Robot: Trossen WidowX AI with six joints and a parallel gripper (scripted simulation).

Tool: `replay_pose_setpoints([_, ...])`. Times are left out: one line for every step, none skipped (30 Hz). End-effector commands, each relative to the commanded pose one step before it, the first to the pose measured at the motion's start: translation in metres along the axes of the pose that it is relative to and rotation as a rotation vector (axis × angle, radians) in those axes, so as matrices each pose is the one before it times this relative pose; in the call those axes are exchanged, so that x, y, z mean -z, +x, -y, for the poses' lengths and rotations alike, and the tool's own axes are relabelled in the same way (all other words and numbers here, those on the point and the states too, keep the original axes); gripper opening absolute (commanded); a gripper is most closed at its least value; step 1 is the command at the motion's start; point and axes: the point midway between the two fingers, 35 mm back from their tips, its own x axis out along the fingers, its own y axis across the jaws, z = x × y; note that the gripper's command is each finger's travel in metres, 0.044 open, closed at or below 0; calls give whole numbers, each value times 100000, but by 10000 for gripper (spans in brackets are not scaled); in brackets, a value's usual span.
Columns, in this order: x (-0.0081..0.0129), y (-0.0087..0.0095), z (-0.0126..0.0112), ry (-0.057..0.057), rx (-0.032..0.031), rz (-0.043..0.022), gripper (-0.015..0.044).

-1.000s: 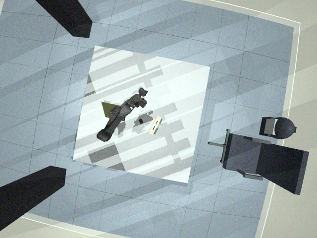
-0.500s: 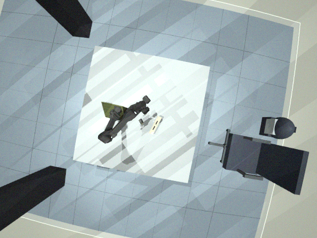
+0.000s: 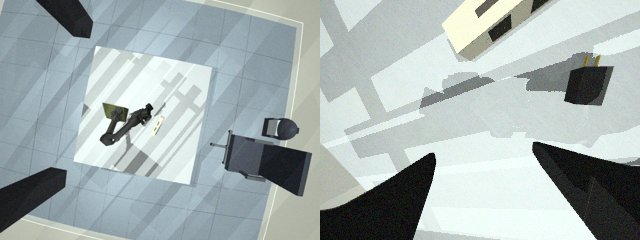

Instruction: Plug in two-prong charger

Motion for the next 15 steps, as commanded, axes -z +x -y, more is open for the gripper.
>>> replay_pose_setpoints([-980, 401, 1590, 1517, 5149, 138, 440])
replay_pose_setpoints([-210, 142, 375, 368, 1339, -98, 440])
replay_pose_setpoints([-207, 143, 376, 362, 1337, -111, 440])
replay_pose_setpoints([-203, 144, 376, 356, 1336, -123, 440])
replay_pose_setpoints([-199, 145, 376, 349, 1335, -136, 440])
replay_pose_setpoints([-195, 146, 376, 343, 1333, -148, 440])
replay_pose_setpoints([-193, 139, 364, 322, 1273, -148, 440])
replay_pose_setpoints([-189, 140, 364, 317, 1272, -160, 440])
replay_pose_setpoints([-186, 141, 364, 311, 1271, -171, 440])
replay_pose_setpoints([-182, 142, 364, 305, 1269, -183, 440])
replay_pose_setpoints([-179, 143, 364, 298, 1267, -194, 440])
replay_pose_setpoints([-175, 144, 364, 292, 1265, -206, 440])
replay_pose_setpoints([-171, 145, 364, 286, 1263, -217, 440])
replay_pose_setpoints([-168, 146, 364, 280, 1261, -229, 440])
replay_pose_setpoints([-164, 147, 364, 274, 1259, -240, 440])
